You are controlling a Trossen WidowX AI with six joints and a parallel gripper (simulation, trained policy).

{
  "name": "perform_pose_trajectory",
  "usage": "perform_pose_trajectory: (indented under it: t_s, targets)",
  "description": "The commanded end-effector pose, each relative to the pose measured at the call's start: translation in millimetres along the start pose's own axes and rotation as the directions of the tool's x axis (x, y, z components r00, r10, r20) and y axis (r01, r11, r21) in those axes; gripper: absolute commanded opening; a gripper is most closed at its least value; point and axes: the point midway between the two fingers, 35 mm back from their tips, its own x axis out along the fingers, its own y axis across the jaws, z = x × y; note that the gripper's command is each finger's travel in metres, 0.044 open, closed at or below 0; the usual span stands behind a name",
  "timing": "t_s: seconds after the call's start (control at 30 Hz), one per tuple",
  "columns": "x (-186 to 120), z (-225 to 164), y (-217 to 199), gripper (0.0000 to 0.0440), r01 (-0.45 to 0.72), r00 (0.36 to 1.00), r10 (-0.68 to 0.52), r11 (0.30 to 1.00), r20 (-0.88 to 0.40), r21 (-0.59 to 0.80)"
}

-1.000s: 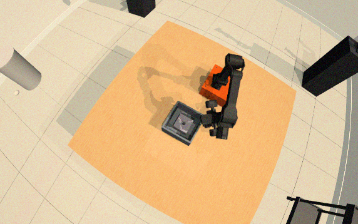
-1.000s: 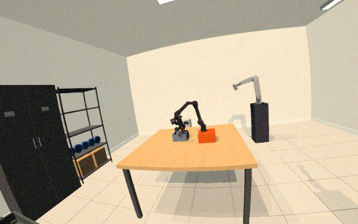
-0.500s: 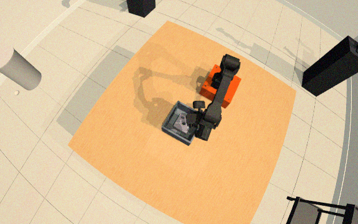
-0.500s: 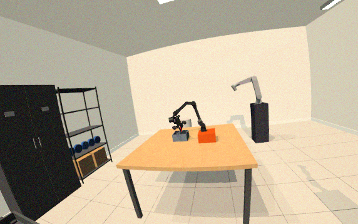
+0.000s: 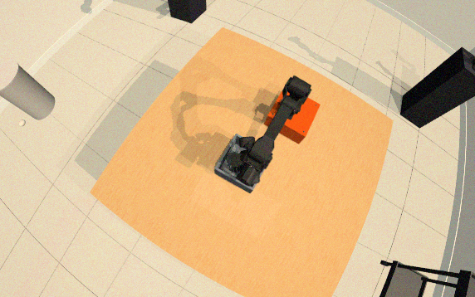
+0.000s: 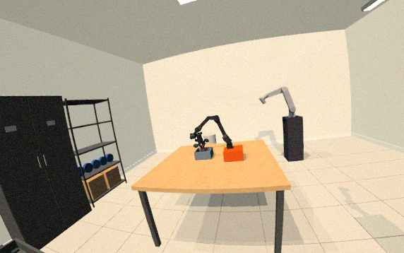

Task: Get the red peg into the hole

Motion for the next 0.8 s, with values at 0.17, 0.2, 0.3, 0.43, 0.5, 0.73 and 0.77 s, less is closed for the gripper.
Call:
perform_pose_trajectory:
  t_s: [0.17, 0.2, 0.3, 0.43, 0.5, 0.73, 0.77]
  targets:
    - [31.1, -0.3, 1.3, 0.0127, -0.016, 0.997, 0.011, 0.998, -0.073, -0.067]
    - [33.8, 0.0, 1.6, 0.0148, -0.019, 0.997, 0.014, 0.998, -0.081, -0.068]
    - [37.0, 7.1, 3.4, 0.0180, -0.035, 0.996, 0.027, 0.995, -0.088, -0.093]
    - [36.1, 16.9, 9.3, 0.0283, -0.061, 0.993, 0.052, 0.994, -0.107, -0.090]
    - [33.8, 22.6, 14.2, 0.0330, -0.080, 0.991, 0.069, 0.993, -0.114, -0.089]
    - [22.4, 42.6, 37.9, 0.0440, -0.163, 0.980, 0.151, 0.982, -0.130, -0.090]
    - [20.1, 45.5, 42.1, 0.0440, -0.179, 0.978, 0.167, 0.980, -0.129, -0.091]
